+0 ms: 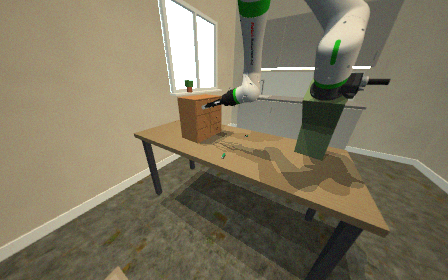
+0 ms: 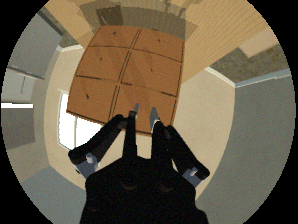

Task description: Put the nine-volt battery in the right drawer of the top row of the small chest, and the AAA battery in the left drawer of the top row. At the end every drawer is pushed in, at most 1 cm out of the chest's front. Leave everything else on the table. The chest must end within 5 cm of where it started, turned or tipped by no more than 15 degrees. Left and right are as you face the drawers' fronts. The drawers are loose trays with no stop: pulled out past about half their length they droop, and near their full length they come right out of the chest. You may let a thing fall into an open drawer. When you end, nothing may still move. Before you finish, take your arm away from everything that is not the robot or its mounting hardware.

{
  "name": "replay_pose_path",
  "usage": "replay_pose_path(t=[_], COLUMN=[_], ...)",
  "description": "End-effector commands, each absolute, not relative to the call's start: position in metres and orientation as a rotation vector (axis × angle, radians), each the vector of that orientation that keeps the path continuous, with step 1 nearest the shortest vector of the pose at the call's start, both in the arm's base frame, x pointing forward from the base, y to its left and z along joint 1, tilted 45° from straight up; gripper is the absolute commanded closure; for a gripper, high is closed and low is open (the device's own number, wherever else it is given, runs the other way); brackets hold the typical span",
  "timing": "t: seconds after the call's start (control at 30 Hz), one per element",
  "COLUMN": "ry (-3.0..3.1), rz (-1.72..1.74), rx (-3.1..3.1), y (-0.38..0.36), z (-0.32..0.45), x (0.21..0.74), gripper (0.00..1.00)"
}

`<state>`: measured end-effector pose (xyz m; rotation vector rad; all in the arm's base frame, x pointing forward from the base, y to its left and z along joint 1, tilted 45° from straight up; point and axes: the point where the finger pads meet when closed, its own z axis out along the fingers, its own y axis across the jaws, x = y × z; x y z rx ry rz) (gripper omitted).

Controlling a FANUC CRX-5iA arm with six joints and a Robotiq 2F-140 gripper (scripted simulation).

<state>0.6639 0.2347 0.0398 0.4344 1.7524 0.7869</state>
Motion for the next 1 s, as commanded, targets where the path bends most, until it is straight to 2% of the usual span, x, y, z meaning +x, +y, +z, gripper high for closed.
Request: replay_pose_path(t=[0.0, 0.1, 0.13, 0.97], ry=[1.752, 1.752, 1.752, 1.752], rz=[0.787, 0.787, 0.787, 0.787], rx=[0.434, 0.434, 0.434, 0.434], y=[0.2345, 0.2345, 0.2345, 0.2345], z=[0.0399, 0.0399, 0.0399, 0.0399], x=[0.6640, 0.6640, 0.6640, 0.6639], gripper=[0.80, 0.80, 0.92, 0.92])
